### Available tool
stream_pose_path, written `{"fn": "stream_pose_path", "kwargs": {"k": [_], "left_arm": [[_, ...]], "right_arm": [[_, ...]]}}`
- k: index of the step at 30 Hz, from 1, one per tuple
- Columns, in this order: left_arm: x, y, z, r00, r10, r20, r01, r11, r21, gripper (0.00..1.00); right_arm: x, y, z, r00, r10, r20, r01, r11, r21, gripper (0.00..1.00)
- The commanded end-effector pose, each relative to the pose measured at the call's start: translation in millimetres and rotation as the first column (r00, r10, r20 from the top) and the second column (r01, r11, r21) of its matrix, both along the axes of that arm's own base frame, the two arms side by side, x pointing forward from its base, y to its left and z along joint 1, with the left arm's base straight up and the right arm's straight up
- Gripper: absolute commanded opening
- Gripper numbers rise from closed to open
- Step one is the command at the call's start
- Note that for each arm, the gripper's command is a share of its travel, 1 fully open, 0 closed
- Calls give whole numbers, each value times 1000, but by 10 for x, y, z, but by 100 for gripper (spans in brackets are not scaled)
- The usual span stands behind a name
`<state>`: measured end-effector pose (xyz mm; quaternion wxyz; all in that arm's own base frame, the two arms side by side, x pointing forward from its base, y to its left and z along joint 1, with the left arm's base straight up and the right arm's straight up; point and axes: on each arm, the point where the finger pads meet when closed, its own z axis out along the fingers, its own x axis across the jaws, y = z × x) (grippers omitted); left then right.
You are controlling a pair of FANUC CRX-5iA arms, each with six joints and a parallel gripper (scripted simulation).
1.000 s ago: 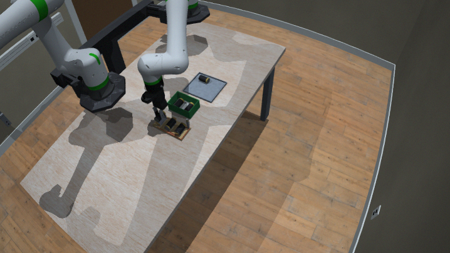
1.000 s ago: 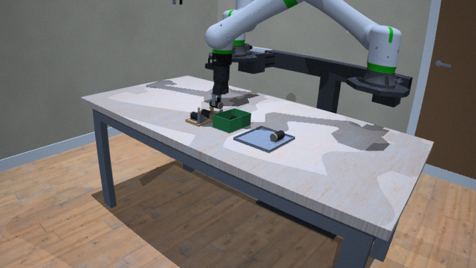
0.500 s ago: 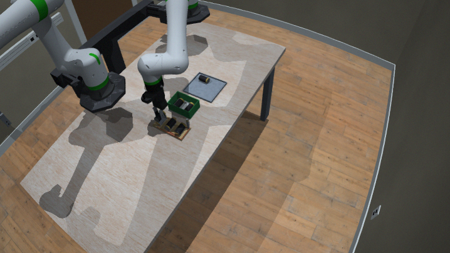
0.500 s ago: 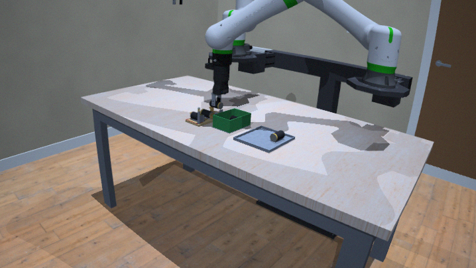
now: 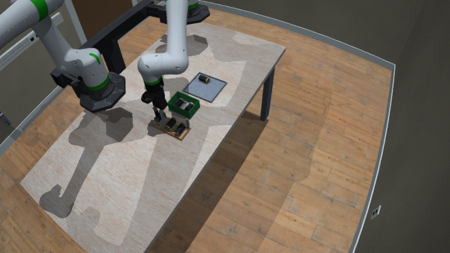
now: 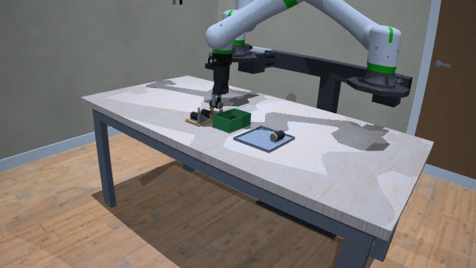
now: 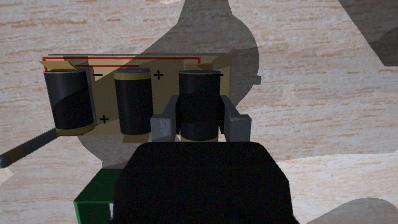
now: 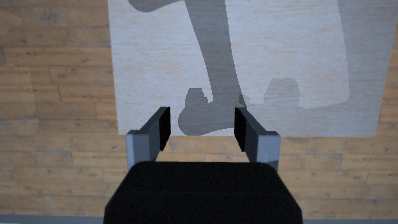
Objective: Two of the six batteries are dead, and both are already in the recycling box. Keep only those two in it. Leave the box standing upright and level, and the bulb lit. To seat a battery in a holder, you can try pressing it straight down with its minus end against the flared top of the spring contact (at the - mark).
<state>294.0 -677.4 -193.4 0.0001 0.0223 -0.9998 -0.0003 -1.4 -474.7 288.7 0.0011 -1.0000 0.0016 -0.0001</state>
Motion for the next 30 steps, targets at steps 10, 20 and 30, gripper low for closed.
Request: {"fn": "stream_pose_path", "kwargs": {"k": [10,20,30], "left_arm": [[5,-12,2,1000,0,1,0,1000,-3,57],[6,-12,-124,1000,0,1,0,1000,-3,57],[6,-12,-265,1000,0,1,0,1000,-3,57]], "right_arm": [[-2,-3,10,1000,0,0,0,1000,-2,100],[-2,-3,10,1000,0,0,0,1000,-2,100],[-2,-3,10,1000,0,0,0,1000,-2,100]]}}
